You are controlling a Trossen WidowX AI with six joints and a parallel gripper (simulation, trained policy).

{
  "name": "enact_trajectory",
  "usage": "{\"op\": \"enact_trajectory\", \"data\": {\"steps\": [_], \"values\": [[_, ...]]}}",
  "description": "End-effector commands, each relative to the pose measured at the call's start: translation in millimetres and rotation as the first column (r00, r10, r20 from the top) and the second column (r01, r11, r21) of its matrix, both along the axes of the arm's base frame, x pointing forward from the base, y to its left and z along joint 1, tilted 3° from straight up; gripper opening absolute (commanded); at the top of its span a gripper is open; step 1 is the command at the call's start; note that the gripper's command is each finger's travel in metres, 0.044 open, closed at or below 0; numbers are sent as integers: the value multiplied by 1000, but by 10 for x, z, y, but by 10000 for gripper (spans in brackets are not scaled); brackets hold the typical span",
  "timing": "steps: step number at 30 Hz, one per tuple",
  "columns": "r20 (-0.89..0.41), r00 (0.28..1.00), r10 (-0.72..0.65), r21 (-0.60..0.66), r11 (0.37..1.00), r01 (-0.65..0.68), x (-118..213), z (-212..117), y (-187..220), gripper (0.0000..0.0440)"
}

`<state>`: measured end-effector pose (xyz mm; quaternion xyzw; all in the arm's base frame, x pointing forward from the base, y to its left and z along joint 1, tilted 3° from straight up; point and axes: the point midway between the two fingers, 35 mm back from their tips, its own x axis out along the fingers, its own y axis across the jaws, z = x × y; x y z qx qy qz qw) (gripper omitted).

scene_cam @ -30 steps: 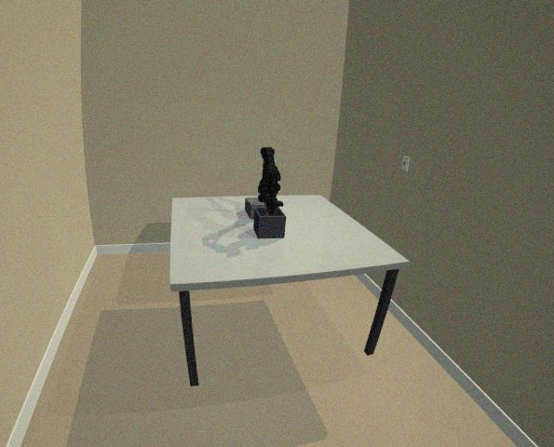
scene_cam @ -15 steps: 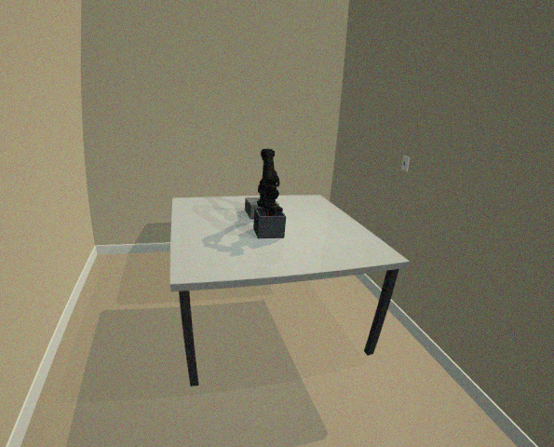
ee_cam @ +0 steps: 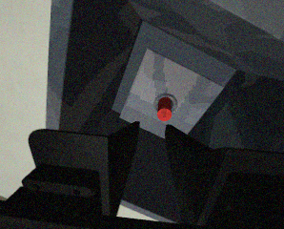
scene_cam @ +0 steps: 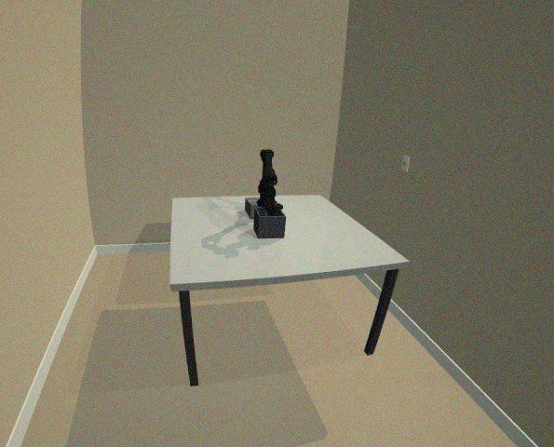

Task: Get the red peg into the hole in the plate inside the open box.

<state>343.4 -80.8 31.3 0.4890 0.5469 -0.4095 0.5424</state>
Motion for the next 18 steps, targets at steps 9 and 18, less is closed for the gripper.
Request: {"op": "enact_trajectory", "data": {"steps": [9, 18], "values": [[91, 996, -16, 115, 993, 5, 182, 399, -92, 124], [208, 978, -25, 160, 987, -9, 340, 836, -214, 136]]}}
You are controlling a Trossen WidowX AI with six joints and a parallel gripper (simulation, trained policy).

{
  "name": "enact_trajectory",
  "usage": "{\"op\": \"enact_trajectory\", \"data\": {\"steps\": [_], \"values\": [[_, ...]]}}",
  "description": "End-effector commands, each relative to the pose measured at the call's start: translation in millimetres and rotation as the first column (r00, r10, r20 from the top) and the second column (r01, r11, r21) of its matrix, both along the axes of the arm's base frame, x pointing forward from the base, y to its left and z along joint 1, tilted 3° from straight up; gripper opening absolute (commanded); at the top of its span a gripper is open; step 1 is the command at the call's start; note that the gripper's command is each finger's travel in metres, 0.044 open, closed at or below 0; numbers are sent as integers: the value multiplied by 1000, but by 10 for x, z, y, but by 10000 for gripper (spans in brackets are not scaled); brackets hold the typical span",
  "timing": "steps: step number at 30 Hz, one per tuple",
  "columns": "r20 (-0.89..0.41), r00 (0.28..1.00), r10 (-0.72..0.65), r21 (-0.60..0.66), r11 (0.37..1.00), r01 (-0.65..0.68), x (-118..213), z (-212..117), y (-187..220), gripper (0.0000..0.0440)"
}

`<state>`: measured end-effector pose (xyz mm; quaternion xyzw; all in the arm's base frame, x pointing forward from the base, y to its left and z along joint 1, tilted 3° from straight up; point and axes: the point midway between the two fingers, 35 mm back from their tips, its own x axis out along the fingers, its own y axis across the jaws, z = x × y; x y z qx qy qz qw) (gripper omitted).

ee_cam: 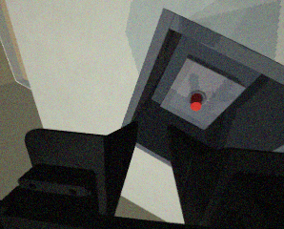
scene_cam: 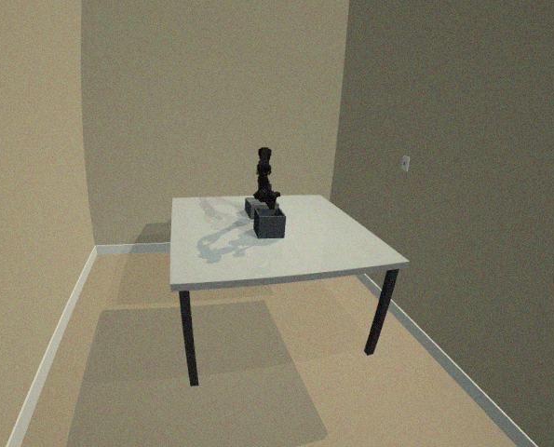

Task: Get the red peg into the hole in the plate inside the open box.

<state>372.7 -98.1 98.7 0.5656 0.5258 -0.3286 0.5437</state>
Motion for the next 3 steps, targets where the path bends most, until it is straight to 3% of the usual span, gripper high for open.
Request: {"op": "enact_trajectory", "data": {"steps": [1, 3], "values": [[61, 998, 6, 10, 1000, -7, 63, 225, -55, 136], [95, 995, 13, 16, 1000, -15, 91, 365, -79, 133]]}}
